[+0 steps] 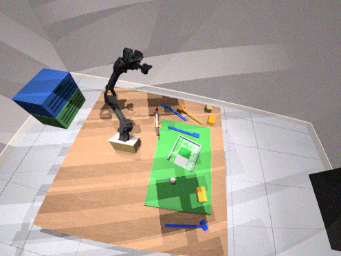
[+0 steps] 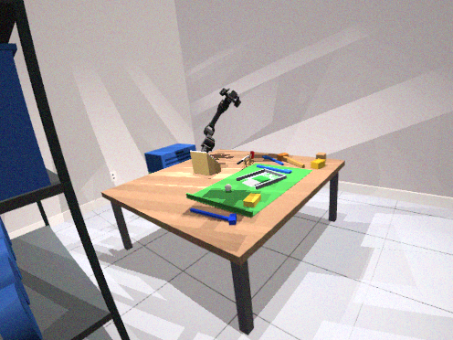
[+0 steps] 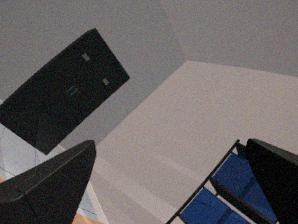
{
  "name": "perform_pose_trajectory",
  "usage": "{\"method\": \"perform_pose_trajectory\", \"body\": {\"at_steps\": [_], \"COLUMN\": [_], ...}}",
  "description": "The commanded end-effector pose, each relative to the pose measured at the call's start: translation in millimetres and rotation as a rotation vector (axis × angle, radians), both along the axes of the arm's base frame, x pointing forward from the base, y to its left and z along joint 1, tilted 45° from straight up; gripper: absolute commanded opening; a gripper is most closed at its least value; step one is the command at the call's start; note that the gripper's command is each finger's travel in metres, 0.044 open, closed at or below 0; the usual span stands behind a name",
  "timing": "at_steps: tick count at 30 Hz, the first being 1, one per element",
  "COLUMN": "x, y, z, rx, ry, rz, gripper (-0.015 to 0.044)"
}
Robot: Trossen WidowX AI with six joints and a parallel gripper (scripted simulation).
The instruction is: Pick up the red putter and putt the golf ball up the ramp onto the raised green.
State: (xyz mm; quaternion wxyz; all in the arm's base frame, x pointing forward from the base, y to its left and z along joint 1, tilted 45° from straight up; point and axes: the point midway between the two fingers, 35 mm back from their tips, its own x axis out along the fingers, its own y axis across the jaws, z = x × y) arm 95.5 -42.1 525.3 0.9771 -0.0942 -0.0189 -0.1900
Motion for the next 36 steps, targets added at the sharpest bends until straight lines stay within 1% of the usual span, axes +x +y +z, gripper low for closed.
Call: {"method": "perform_pose_trajectory", "body": {"at_steps": [1, 5, 9, 13, 16, 19, 22, 24, 27, 31, 33, 36], "x": [58.2, 108.8, 146.6, 170.8, 178.5, 177.8, 175.0, 168.8, 151.6, 118.7, 103.0, 97.3], "y": [5.2, 18.6, 38.3, 65.2, 89.6, 111.4, 123.4, 138.0, 160.6, 185.7, 198.2, 202.1], "z": [-37.9, -84.6, -136.3, -192.8, -236.8, -274.1, -295.3, -322.6, -363.2, -406.2, -418.4, -422.3], "rx": [-0.110, -0.233, -0.348, -0.441, -0.489, -0.519, -0.537, -0.564, -0.582, -0.551, -0.518, -0.504], "ry": [0.222, 0.424, 0.588, 0.711, 0.776, 0.810, 0.820, 0.818, 0.774, 0.648, 0.571, 0.542], "rz": [0.145, 0.334, 0.551, 0.802, 1.011, 1.199, 1.311, 1.464, 1.709, 1.995, 2.100, 2.134], "gripper": [0.0440, 0.0440, 0.0440, 0.0440, 0.0440, 0.0440, 0.0440, 0.0440, 0.0440, 0.0440, 0.0440, 0.0440]}}
